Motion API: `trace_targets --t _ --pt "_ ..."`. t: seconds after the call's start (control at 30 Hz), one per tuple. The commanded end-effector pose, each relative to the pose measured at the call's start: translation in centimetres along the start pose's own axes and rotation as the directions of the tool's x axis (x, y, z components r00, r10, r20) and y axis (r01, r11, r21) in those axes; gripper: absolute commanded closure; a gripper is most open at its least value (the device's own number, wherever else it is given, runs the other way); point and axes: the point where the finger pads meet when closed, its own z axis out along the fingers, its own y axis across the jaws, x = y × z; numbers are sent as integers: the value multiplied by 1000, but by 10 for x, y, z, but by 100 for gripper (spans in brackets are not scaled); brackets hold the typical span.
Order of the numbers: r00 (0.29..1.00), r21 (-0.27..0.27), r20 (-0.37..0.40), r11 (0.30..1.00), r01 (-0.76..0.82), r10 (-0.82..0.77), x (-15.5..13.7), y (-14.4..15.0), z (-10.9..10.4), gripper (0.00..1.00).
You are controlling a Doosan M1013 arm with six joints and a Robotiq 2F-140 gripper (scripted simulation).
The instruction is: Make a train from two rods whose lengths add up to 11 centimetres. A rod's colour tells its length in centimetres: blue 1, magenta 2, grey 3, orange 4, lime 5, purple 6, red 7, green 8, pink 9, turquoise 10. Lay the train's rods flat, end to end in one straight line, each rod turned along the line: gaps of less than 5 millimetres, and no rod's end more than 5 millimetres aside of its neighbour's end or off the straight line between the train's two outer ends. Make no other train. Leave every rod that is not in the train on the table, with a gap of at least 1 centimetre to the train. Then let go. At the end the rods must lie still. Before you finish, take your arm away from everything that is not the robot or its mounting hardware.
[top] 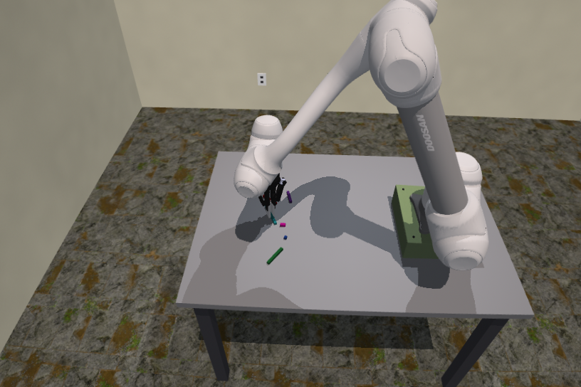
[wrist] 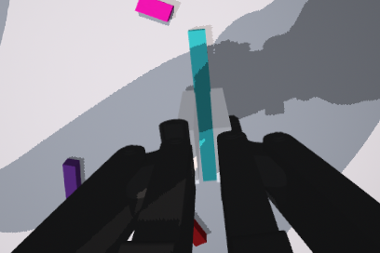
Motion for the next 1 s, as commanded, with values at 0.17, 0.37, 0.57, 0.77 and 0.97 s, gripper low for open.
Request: trace_targets --t 0.17,0.37,0.57,0.77,0.97 --pt "1000 2 -2 1000 -3 3 2 -2 3 97" --pt "1000 2 -2 1000 -3 3 2 -2 3 97" --pt "1000 2 -2 1000 -3 3 2 -2 3 97" --pt "1000 2 -2 1000 -3 3 2 -2 -6 97" --pt "1000 2 -2 1000 -3 3 2 -1 -37 97"
